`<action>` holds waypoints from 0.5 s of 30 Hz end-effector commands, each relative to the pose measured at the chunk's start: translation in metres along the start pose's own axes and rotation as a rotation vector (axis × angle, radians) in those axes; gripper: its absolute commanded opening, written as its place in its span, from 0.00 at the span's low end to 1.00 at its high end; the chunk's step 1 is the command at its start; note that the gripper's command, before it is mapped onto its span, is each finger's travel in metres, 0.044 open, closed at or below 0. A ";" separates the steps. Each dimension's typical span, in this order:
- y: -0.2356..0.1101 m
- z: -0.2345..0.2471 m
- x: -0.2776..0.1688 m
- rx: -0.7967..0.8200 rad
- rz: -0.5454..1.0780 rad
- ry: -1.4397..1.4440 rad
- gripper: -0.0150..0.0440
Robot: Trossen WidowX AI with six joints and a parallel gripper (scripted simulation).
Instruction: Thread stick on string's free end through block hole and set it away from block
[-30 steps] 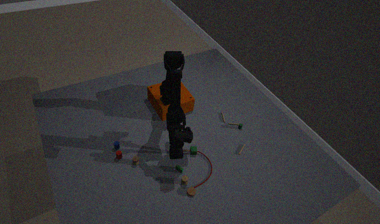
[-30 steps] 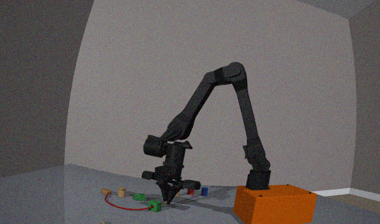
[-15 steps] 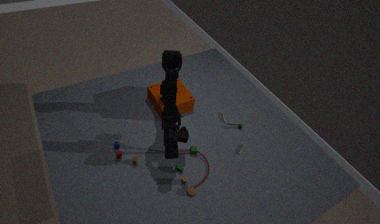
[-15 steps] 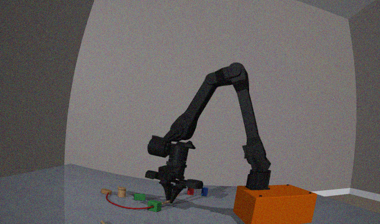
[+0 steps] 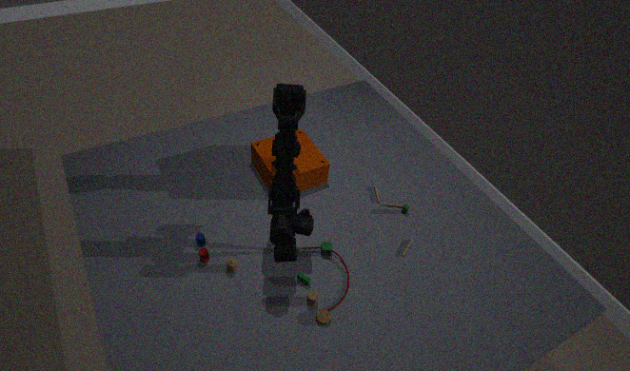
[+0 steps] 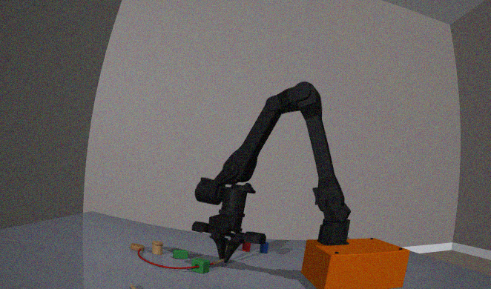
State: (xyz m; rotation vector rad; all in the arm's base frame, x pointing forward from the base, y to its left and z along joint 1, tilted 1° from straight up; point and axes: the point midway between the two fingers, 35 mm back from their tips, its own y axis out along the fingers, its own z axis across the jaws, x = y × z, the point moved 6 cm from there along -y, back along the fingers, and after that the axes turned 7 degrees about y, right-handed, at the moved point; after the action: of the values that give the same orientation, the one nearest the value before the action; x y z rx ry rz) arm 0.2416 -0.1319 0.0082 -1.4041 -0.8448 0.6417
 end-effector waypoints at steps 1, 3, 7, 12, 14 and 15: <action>0.006 -0.006 -0.009 0.023 -0.002 0.005 0.25; 0.007 -0.007 -0.010 0.028 -0.001 0.006 0.25; 0.007 -0.007 -0.010 0.028 -0.001 0.006 0.25; 0.007 -0.007 -0.010 0.028 -0.001 0.006 0.25; 0.007 -0.007 -0.010 0.028 -0.001 0.006 0.25; 0.007 -0.007 -0.010 0.028 -0.001 0.006 0.25</action>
State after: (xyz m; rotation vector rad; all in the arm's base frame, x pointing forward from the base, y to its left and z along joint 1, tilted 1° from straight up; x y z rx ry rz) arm 0.2401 -0.1378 0.0019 -1.3585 -0.8349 0.6414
